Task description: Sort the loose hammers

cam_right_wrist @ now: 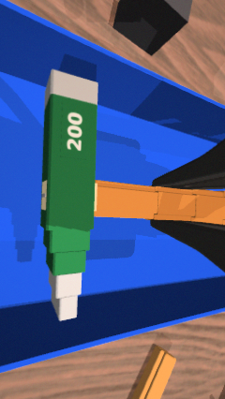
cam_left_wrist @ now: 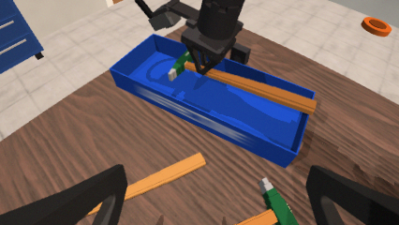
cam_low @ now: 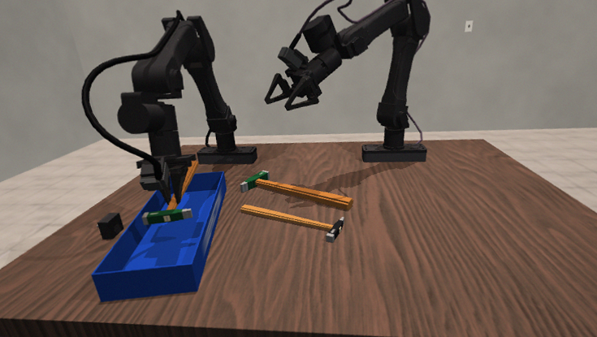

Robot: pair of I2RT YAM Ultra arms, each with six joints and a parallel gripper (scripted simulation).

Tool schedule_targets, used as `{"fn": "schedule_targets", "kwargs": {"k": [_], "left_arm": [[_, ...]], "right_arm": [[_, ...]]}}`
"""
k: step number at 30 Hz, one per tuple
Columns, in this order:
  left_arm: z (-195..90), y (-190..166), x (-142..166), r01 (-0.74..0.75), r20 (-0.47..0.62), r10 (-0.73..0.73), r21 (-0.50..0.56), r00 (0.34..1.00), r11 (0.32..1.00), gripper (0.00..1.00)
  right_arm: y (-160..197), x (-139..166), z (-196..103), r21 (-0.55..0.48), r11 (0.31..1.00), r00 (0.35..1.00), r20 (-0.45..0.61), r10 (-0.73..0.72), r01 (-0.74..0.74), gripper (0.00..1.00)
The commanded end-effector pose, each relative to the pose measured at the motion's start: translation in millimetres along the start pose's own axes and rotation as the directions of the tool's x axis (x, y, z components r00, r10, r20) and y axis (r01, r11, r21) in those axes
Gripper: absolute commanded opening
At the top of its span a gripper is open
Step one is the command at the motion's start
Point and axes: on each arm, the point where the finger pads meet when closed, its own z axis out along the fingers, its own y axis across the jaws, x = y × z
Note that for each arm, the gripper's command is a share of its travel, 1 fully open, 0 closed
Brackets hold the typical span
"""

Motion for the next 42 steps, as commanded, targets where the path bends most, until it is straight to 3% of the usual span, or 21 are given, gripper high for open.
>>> {"fn": "schedule_targets", "kwargs": {"k": [1, 14, 23, 27, 29, 42], "left_arm": [[-0.2, -2.4, -15.2, -0.005, 0.029, 0.004, 0.001, 1.0, 1.0, 1.0], [-0.2, -2.4, -15.2, -0.005, 0.029, 0.004, 0.001, 1.0, 1.0, 1.0], [-0.2, -2.4, -15.2, -0.005, 0.029, 0.004, 0.001, 1.0, 1.0, 1.0], [-0.2, -2.4, -15.2, -0.005, 0.029, 0.004, 0.001, 1.0, 1.0, 1.0], [-0.2, -2.4, -15.2, -0.005, 0.029, 0.004, 0.001, 1.0, 1.0, 1.0], [-0.2, -2.4, -15.2, -0.005, 0.029, 0.004, 0.001, 1.0, 1.0, 1.0]], "right_arm": [[-1.9, -13.1, -13.1, 0.012, 1.0, 0.998, 0.059, 0.009, -0.01, 0.1], [-5.5, -26.4, -24.5, 0.014, 1.0, 0.997, 0.074, 0.012, -0.013, 0.1], [-6.2, -33.0, 0.2, 0.015, 1.0, 0.99, 0.139, 0.019, -0.021, 0.1], [-6.2, -30.0, 12.4, 0.015, 1.0, 0.99, 0.14, 0.02, -0.022, 0.1], [-4.3, -15.6, 16.6, 0.008, 1.0, 0.996, 0.083, 0.022, -0.023, 0.1], [-4.6, -13.1, 39.1, 0.01, 1.0, 0.994, 0.107, 0.023, -0.024, 0.1]]}}
